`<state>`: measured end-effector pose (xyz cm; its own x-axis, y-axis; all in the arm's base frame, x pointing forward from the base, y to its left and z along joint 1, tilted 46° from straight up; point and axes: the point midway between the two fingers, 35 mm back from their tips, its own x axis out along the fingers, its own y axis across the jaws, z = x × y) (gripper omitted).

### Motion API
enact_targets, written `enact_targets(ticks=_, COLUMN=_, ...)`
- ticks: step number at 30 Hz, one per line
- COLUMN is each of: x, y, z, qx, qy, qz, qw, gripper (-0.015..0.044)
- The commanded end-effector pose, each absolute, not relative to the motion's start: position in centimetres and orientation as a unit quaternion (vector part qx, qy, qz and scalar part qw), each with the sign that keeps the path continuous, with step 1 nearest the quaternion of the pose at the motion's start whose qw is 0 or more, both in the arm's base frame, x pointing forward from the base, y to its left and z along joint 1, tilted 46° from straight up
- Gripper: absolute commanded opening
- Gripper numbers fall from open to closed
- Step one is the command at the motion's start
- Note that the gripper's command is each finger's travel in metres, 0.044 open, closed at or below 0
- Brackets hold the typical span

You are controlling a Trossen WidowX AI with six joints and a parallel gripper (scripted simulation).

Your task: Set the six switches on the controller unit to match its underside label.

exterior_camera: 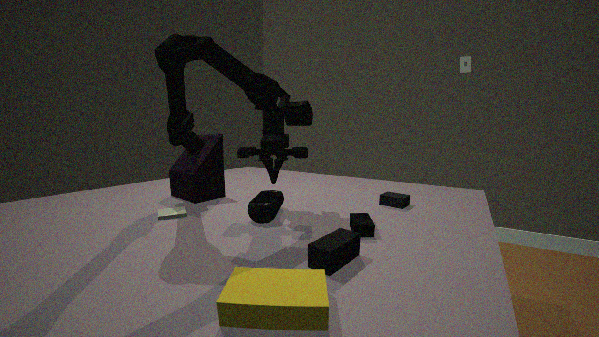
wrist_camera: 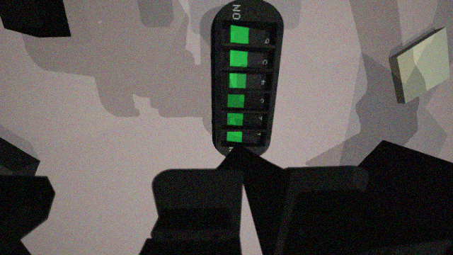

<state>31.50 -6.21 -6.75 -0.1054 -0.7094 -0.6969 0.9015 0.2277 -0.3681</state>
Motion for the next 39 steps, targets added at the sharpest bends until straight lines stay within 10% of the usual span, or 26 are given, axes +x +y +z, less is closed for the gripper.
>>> enact_targets(ticks=1, x=31.8, y=-5.5, z=-5.9, qx=0.119, qy=0.420, qz=-0.611, qw=0.660, gripper=0.0000)
enact_targets(ticks=39, x=31.2, y=-11.4, z=-5.3, qx=0.117, qy=0.420, qz=-0.612, qw=0.660, gripper=0.0000)
